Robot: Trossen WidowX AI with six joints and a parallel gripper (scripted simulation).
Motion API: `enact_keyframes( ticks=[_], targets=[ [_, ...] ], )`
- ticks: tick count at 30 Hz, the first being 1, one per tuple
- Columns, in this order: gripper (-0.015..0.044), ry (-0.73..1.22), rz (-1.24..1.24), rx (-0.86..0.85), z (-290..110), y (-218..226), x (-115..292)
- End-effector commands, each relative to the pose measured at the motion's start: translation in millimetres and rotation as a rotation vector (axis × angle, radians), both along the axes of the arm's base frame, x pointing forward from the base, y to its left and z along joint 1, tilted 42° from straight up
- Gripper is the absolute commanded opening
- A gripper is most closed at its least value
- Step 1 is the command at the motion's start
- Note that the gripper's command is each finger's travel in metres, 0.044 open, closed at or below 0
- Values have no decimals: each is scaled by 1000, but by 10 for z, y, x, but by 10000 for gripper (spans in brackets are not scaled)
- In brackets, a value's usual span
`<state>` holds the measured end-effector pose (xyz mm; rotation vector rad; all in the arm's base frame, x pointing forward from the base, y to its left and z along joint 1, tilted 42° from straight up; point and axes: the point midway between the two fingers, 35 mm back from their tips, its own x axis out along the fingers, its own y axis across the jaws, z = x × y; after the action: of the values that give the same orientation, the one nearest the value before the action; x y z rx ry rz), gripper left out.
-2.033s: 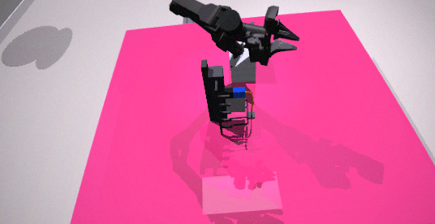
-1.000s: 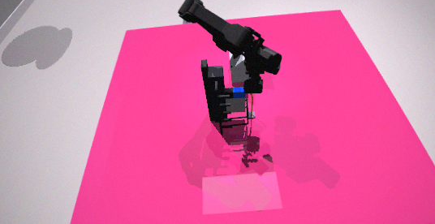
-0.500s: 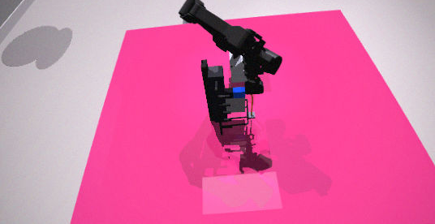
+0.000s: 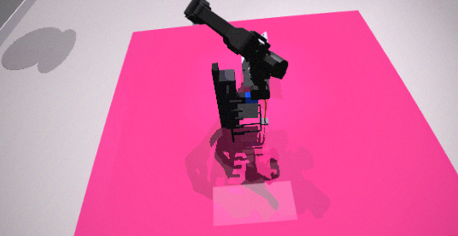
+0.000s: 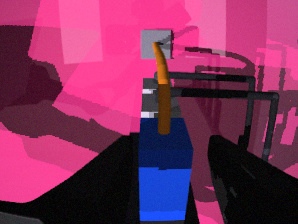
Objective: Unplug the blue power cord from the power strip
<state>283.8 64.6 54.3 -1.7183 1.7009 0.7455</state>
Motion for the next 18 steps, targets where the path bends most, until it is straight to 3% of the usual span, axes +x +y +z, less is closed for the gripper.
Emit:
enact_keyframes(
  ticks=[1, 18],
  targets=[
    [160, 7, 1, -7, 44, -73, -14],
    [160, 7, 0, -8, 21, -193, -17]
  ],
)
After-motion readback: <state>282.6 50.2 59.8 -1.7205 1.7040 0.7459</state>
